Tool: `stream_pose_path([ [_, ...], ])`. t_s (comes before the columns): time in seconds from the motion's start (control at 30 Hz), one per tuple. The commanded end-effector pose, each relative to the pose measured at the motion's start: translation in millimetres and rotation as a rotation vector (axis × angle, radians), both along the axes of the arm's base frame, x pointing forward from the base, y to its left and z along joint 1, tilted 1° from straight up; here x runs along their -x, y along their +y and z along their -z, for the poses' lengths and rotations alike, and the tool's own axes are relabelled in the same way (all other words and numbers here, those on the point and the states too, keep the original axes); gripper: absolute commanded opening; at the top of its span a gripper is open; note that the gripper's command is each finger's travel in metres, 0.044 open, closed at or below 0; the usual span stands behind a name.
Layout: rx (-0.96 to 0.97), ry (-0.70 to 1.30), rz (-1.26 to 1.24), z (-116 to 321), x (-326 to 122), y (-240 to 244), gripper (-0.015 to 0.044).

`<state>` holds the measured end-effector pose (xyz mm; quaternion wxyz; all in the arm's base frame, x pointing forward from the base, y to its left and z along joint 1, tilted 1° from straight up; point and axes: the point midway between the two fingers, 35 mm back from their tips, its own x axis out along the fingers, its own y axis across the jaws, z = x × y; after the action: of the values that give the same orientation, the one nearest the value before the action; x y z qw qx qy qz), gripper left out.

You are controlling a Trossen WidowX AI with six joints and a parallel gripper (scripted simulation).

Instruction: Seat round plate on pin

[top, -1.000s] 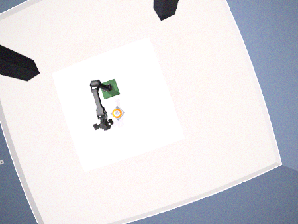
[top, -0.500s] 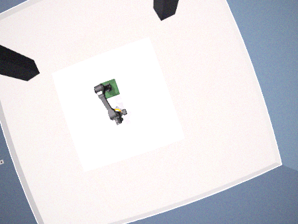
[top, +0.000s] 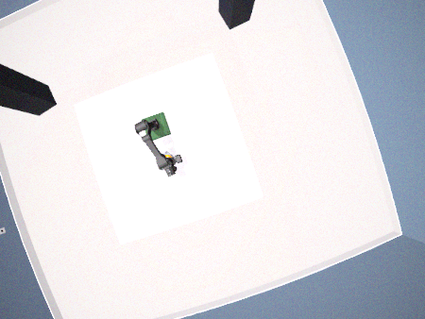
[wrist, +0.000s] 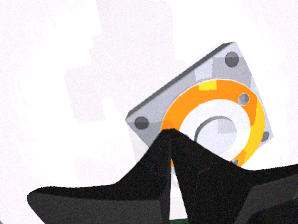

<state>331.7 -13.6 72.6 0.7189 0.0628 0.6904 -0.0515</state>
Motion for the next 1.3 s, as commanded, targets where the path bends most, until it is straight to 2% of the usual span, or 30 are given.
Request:
stream_pose_path([
  [0.0, -0.006, 0.007, 0.002, 19, 2, 2, 0.0],
  [1.27, -0.007, 0.009, 0.002, 22, 34, 10, 0.0],
])
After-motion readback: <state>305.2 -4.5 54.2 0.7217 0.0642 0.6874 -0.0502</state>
